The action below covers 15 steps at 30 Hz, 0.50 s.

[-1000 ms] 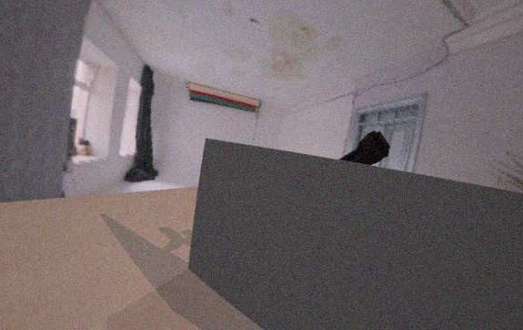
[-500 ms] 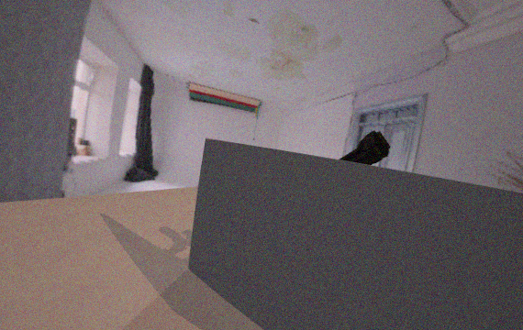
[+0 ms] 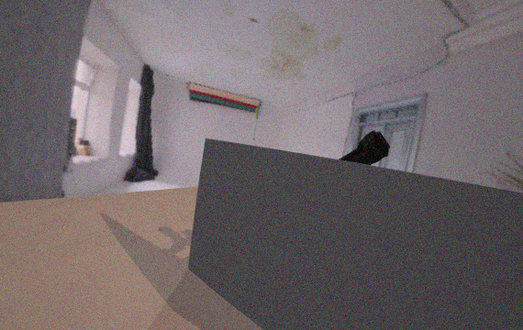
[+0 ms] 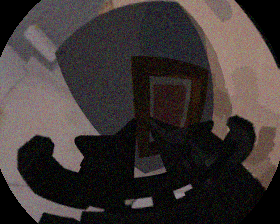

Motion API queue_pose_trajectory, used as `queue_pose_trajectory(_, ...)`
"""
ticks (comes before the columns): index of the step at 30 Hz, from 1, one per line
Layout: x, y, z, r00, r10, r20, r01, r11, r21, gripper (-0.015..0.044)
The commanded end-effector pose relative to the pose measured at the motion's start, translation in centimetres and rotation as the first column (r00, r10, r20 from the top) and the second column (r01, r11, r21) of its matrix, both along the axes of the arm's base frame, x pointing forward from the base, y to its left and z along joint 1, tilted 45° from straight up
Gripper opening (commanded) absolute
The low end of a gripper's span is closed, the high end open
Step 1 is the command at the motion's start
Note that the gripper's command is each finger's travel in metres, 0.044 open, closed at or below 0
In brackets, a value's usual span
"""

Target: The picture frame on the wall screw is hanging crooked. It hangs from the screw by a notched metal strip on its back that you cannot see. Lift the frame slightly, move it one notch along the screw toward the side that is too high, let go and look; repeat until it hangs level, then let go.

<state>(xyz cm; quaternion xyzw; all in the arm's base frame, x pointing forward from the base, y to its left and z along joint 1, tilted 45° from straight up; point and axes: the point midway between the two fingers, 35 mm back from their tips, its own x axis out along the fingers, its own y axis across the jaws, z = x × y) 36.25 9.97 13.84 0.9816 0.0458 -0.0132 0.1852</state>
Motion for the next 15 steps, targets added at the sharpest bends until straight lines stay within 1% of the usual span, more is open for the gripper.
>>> queue_pose_trajectory(1,0.02,-0.16,0.06,1.0,0.002,0.001,-0.002,1.0,-0.003,0.0)
queue_pose_trajectory(15,0.07,-0.59,0.22,1.0,0.002,0.001,-0.002,1.0,-0.003,0.0)
